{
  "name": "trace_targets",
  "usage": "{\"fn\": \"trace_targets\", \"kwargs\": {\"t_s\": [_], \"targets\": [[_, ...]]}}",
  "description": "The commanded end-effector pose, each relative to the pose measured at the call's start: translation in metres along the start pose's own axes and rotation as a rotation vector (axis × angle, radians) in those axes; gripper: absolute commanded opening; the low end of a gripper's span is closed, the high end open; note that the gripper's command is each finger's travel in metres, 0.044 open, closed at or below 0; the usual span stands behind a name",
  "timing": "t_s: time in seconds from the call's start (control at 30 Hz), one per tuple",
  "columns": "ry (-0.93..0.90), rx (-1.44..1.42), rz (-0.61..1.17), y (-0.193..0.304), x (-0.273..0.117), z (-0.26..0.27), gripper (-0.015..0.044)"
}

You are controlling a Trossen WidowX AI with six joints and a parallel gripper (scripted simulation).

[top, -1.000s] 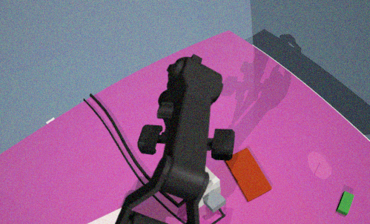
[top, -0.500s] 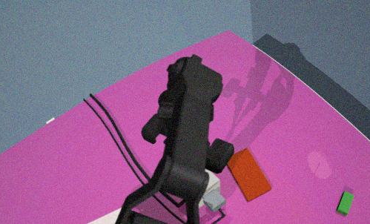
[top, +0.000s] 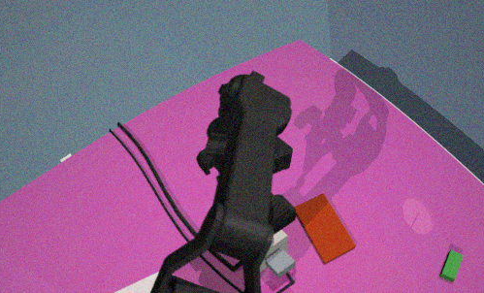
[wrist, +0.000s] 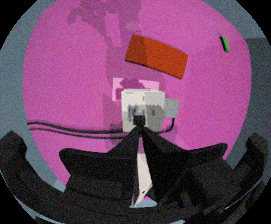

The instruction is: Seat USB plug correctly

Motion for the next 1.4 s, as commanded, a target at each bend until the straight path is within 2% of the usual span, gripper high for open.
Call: {"fn": "trace_targets", "kwargs": {"t_s": [0.0,1.37], "targets": [[0.000,0.105,0.000,0.0001,0.0000,0.0000,0.0000],[0.000,1.179,0.000,0.0001,0.0001,0.0001,0.0000]]}}
Point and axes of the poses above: the point midway between the two fingers, 35 mm back from their tips, its own x axis out along the fingers, its own z axis across the jaws, y = z × x, the point moved 1 cm from there along -x, back along the fingers, and after that the axes turned 2 degrees about -x, right-handed, at the moved point
